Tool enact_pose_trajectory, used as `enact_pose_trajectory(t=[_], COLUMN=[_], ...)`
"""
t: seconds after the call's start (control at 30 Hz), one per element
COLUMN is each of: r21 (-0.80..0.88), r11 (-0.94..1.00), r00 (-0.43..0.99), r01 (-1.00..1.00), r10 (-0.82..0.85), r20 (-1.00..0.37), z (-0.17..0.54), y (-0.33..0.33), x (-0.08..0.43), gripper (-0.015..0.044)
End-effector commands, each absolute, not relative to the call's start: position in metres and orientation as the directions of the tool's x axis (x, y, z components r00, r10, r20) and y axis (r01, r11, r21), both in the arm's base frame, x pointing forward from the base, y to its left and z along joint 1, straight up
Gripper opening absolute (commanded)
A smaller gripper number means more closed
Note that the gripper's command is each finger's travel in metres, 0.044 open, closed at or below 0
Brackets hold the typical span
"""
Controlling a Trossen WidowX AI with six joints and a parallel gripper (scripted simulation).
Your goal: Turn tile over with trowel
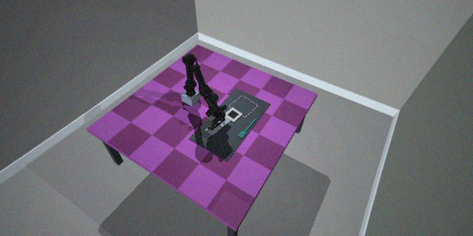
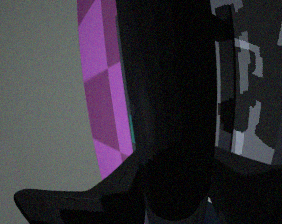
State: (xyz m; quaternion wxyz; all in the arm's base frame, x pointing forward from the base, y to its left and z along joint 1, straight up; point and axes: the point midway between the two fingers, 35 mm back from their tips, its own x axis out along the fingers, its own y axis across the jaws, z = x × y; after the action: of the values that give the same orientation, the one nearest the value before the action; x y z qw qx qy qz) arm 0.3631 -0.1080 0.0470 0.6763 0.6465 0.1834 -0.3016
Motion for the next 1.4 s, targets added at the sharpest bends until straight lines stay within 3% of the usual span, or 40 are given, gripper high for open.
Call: enact_pose_trajectory(t=[0.0, 1.37], r21=[0.779, 0.777], r11=[-0.014, -0.016], r00=[0.763, 0.761], r01=[0.627, 0.630], r10=[-0.189, -0.188], r20=[-0.618, -0.621], z=[0.053, 0.011], y=[-0.106, -0.091], x=[0.363, 0.357], gripper=[0.0000, 0.0000])
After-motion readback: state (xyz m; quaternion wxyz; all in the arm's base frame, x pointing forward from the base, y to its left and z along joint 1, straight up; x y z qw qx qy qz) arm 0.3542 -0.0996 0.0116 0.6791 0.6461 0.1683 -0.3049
